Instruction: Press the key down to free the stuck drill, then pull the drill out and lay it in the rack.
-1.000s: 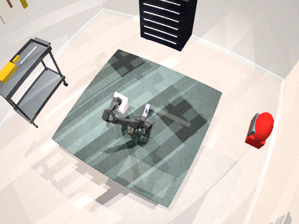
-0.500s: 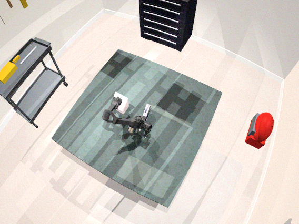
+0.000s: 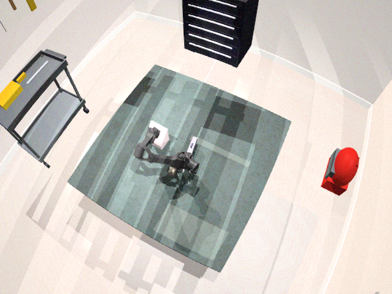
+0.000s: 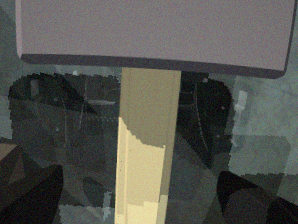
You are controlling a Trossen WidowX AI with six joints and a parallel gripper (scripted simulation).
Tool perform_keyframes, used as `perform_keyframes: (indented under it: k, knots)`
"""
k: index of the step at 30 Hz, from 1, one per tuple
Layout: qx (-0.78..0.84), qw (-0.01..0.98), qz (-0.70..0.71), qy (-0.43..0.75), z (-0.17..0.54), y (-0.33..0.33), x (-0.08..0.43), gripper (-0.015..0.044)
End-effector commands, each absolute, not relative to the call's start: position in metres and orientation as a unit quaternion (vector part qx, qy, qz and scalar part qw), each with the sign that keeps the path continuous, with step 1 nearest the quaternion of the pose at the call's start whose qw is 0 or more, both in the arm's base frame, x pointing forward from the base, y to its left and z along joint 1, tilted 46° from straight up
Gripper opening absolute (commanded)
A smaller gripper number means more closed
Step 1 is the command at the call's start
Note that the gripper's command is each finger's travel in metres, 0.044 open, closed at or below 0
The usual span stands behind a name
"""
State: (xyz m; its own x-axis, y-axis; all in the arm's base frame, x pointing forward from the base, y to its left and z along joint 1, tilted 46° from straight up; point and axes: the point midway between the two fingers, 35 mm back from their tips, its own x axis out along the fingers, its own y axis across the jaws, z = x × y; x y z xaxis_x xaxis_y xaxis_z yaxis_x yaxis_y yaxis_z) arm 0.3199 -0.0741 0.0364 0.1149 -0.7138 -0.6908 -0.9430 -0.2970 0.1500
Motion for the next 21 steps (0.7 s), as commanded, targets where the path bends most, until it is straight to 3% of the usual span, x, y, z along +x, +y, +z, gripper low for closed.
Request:
perform_keyframes:
  k: [1,9,16,21]
  knots:
    - [-0.728,0.167,0.344,0.569,0.0369,-0.0740,0.3205,0.0256]
    - [-0.728,0.167,0.344,0.569,0.0369,-0.0740,0.3205,0.0046]
    - [-0.728,0.167,0.344,0.569,0.0369,-0.0740,0.3205,0.0000]
    - [-0.726,0.167,0.347,0.569,0.0385,-0.0731,0.3188,0.0000]
